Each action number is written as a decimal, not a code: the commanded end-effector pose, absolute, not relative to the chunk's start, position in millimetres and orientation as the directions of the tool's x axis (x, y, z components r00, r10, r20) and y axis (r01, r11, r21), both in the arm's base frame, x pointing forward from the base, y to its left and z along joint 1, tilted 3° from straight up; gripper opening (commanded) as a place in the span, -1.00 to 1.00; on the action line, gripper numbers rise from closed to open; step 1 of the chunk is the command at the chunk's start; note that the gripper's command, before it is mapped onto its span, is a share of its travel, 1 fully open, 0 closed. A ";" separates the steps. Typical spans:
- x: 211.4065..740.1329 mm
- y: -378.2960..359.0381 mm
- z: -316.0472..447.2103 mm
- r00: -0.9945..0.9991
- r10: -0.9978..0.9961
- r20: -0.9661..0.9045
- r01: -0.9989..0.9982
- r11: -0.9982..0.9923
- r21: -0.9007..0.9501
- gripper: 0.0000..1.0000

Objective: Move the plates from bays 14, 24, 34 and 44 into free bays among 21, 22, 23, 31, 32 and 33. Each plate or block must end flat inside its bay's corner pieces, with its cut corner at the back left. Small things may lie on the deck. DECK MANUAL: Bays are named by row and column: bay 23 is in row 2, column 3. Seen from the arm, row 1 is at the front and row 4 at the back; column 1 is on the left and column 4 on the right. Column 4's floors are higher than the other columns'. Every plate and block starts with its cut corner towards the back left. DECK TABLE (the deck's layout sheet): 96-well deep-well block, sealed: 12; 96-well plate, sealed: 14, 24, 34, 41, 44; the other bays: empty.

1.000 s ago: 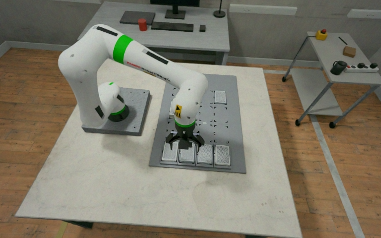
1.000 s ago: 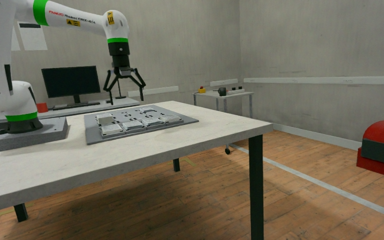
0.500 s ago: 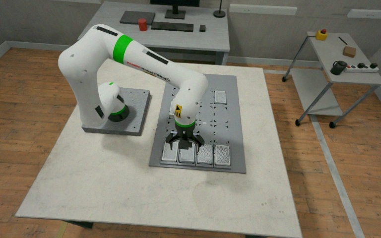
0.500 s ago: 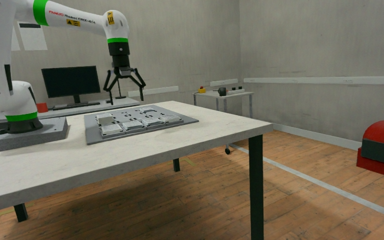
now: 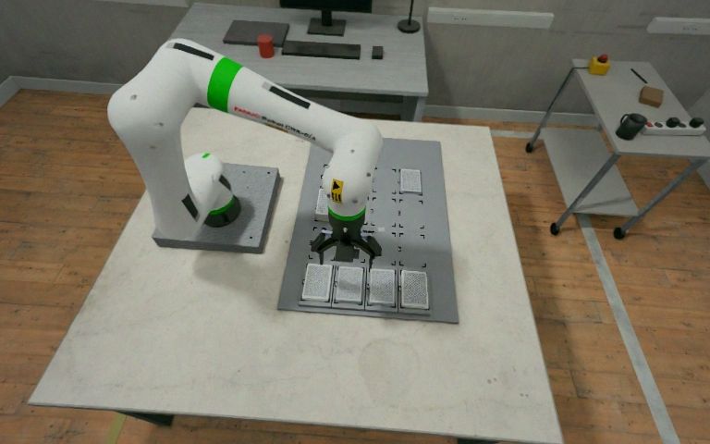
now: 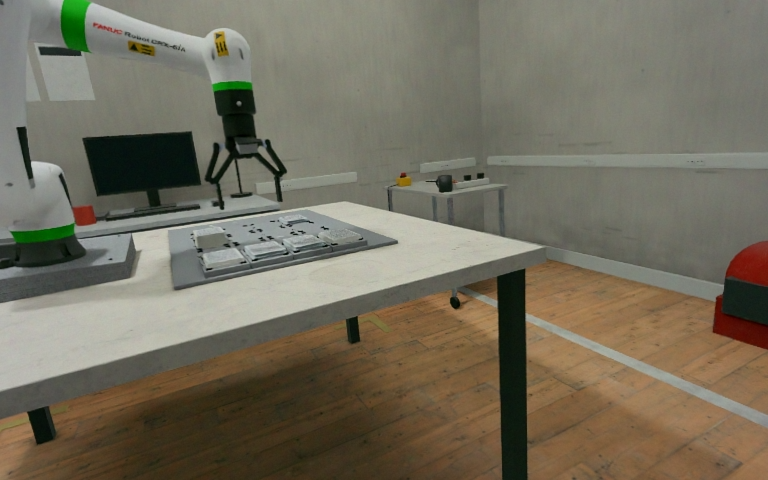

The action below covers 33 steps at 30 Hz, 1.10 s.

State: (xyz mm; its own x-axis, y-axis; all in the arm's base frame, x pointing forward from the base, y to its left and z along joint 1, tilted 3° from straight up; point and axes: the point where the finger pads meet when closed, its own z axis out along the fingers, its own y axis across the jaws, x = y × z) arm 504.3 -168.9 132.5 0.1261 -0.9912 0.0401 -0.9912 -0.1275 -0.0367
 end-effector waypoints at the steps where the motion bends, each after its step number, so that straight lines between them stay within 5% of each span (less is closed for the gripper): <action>1: 504.2 -164.4 132.7 0.126 -0.991 0.042 -0.991 -0.127 -0.038 1.00; 33: 491.0 -57.4 118.7 0.126 -0.991 0.041 -0.991 -0.127 -0.038 1.00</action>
